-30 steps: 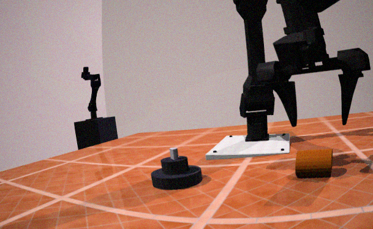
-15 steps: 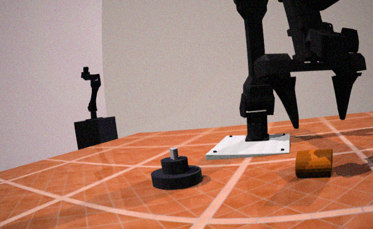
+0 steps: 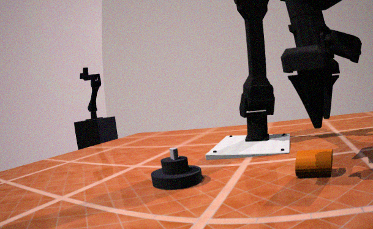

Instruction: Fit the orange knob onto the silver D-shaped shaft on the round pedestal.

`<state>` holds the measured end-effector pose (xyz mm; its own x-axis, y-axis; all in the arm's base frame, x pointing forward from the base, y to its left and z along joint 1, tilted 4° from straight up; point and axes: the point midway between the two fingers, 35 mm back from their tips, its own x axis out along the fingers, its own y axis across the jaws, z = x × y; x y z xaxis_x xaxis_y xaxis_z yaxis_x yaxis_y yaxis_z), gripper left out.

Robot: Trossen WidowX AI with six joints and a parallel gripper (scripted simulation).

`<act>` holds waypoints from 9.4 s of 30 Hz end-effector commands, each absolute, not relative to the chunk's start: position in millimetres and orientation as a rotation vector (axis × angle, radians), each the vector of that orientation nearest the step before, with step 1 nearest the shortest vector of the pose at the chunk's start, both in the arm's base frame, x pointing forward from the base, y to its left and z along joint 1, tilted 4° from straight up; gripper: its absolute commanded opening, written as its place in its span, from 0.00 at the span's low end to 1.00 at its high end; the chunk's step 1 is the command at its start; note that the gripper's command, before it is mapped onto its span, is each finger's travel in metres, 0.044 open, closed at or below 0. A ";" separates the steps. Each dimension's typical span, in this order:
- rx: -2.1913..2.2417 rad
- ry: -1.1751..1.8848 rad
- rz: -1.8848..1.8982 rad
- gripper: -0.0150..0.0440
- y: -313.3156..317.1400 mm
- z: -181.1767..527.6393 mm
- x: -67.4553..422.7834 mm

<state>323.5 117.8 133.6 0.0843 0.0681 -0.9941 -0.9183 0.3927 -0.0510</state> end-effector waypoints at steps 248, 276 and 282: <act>0.951 1.346 -0.804 1.00 44.9 171.2 296.2; 1.337 1.162 -1.171 1.00 45.3 154.0 298.1; 1.337 1.162 -1.171 1.00 46.3 135.7 298.9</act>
<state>297.9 46.3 140.1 0.0749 0.0588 -0.9955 0.9954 -0.0639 0.0711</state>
